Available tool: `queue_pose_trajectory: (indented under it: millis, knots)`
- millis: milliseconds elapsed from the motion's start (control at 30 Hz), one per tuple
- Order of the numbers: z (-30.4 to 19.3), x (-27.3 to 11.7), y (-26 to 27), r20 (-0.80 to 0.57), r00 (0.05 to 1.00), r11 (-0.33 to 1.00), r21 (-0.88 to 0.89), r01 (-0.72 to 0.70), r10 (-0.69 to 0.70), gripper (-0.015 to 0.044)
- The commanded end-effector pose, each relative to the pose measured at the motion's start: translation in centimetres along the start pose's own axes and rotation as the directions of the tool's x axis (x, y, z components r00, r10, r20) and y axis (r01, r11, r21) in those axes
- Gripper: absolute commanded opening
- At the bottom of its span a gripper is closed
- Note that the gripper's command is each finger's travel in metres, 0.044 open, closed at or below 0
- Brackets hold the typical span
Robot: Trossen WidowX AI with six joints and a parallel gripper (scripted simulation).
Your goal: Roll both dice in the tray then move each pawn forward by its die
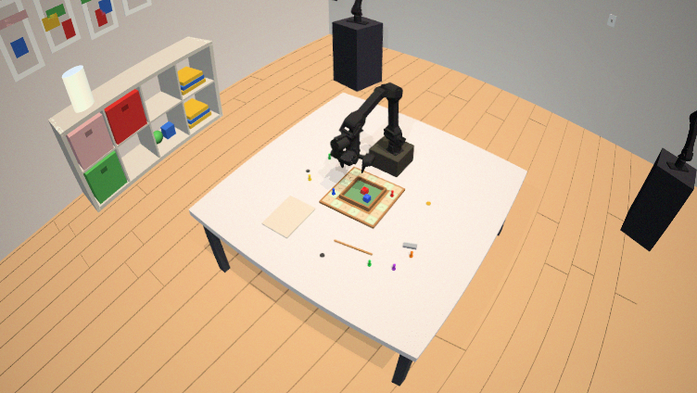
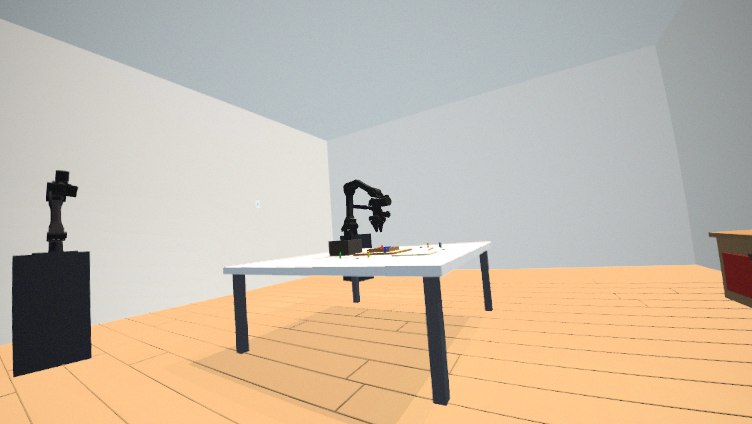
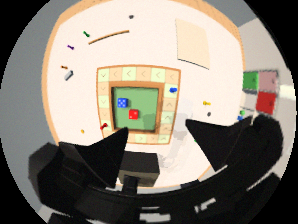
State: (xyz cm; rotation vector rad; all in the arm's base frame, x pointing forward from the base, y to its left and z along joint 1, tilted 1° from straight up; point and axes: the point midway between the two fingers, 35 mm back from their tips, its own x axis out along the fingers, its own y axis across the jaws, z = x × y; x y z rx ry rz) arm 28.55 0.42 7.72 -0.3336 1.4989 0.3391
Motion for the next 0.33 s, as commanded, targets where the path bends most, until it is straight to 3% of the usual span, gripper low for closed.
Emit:
queue_pose_trajectory:
  millis: [0,300]
  knots:
    - [-3.5,-1.1,3.0,-0.017,1.0,0.997,0.082,-0.009,0.01,0.044]
    - [-1.7,-1.0,1.6,0.001,1.0,0.999,0.044,-0.001,0.001,0.044]
